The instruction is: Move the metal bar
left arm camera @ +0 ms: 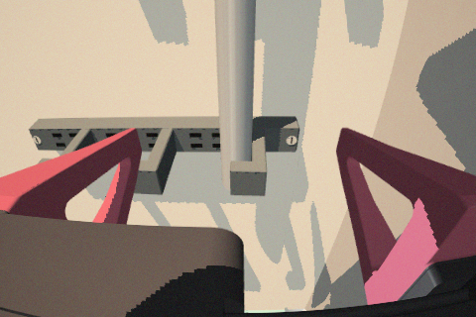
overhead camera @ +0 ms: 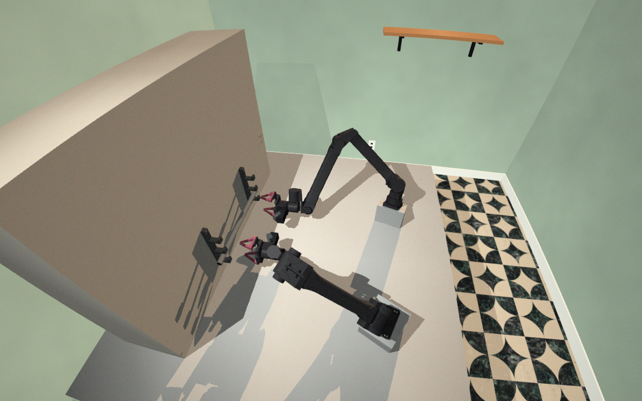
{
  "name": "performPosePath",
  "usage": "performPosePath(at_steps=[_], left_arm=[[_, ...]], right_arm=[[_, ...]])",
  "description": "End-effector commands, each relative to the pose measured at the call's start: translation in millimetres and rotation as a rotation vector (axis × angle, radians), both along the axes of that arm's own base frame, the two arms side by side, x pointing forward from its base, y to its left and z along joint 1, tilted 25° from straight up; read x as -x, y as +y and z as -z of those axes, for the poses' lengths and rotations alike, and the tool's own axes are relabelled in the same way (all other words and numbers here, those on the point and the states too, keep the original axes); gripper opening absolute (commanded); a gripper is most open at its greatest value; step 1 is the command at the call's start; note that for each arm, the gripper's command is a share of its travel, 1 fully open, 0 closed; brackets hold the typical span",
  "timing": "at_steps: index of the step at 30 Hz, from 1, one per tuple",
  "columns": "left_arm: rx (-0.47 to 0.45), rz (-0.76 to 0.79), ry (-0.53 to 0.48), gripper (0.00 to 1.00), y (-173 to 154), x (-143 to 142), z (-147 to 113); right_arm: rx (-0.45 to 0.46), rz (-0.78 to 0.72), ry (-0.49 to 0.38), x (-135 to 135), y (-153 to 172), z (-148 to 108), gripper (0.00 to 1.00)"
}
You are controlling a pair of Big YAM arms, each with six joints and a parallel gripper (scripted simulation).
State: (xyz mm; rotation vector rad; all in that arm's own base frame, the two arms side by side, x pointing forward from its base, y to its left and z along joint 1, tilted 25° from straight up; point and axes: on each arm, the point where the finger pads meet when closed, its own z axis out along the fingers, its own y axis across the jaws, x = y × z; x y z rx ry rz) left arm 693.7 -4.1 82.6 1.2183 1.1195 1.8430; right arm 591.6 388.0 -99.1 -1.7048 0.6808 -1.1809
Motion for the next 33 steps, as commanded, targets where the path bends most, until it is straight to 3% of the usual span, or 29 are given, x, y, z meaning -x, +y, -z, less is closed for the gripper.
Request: performPosePath(at_steps=[1,33], left_arm=[[0.006,0.030,-0.066,1.00,-22,-14,-36],[0.008,0.023,-0.054,1.00,-4,-50,-41]], right_arm=[[-0.004,-0.026,-0.010,-2,21,0,1.00],[-0.003,-0.018,-0.009,-39,31,6,1.00]])
